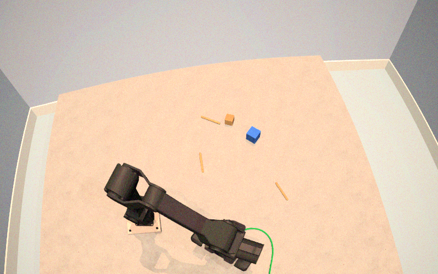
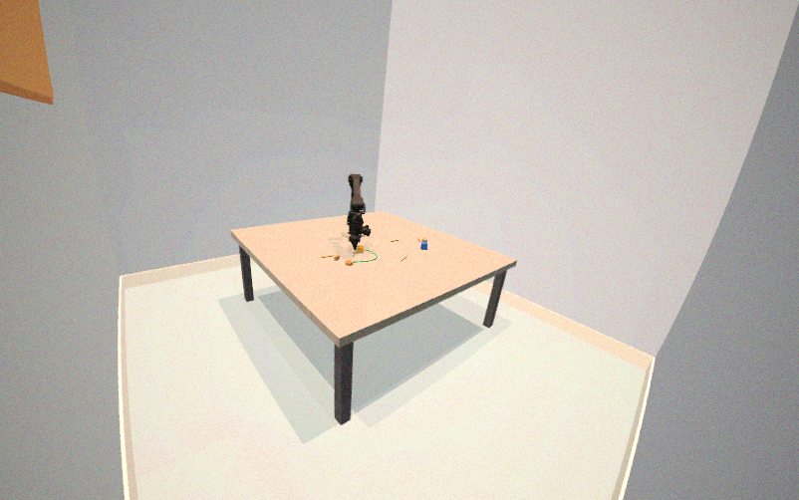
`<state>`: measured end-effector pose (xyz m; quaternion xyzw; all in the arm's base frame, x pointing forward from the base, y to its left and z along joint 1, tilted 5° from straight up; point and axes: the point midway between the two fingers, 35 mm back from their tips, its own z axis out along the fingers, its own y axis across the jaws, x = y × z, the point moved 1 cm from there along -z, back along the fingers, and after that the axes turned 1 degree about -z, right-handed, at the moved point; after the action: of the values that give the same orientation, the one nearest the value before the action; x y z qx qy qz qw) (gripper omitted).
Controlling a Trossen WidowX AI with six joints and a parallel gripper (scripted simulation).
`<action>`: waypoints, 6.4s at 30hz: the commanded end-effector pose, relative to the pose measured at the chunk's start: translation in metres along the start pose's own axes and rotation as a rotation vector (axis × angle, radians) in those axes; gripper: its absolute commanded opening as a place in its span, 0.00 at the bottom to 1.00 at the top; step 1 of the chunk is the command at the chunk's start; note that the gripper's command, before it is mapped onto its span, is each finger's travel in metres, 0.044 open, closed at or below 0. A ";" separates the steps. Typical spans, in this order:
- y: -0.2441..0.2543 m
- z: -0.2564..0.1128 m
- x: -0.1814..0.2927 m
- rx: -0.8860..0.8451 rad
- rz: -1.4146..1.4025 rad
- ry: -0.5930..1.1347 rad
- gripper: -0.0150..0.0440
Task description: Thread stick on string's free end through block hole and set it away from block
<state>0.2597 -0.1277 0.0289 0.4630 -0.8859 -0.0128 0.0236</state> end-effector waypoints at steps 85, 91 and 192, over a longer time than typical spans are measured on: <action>0.001 0.004 0.082 0.002 0.018 -0.063 0.25; 0.003 0.004 0.090 0.004 0.032 -0.062 0.25; -0.001 -0.090 0.109 0.026 0.045 -0.063 1.00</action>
<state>0.2034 -0.2181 0.1217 0.4428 -0.8964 -0.0158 -0.0099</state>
